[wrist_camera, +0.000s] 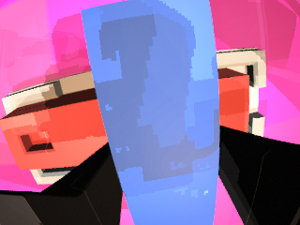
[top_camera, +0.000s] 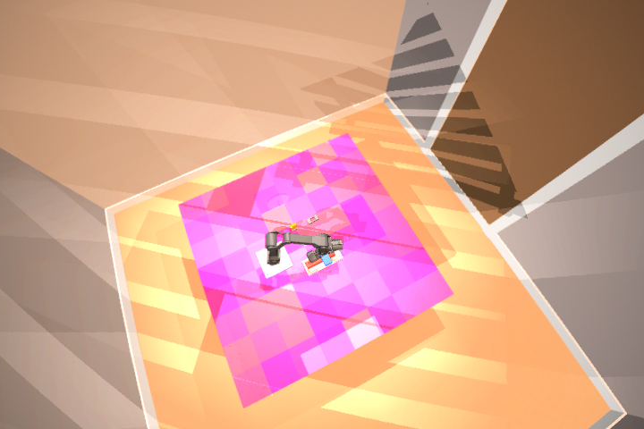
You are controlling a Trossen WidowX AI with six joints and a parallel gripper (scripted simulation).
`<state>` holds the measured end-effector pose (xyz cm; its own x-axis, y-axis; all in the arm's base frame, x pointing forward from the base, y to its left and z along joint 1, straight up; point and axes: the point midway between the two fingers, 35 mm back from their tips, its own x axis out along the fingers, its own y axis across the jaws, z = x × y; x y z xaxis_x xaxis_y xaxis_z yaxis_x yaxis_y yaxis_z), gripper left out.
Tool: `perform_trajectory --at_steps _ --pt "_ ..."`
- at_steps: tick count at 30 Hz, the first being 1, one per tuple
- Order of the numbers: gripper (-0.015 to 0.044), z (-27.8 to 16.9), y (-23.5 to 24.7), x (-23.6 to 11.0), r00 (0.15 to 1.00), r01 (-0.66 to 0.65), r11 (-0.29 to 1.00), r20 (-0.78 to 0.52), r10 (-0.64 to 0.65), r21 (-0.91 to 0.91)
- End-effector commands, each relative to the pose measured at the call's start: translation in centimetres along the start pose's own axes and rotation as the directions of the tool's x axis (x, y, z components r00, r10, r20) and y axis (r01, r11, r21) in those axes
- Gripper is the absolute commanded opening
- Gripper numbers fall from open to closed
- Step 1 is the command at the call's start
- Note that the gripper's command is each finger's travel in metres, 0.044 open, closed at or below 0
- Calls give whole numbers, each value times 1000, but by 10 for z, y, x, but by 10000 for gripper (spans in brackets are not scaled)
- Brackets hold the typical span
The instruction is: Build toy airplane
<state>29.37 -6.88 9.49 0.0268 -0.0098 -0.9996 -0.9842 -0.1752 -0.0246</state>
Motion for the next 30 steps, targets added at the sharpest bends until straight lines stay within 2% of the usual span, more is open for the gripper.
perform_trajectory --at_steps 1,10,19,26,30 --pt "215 0 0 0 1000 1 1000 0 -1 0" --pt "440 0 0 0 1000 1 1000 0 -1 0" --pt "440 0 0 -2 1000 1 1000 0 -1 0" --pt "440 -1 -1 -77 1000 0 1000 1 0 -5" --pt "440 -2 -4 -85 1000 0 1000 1 0 -6"
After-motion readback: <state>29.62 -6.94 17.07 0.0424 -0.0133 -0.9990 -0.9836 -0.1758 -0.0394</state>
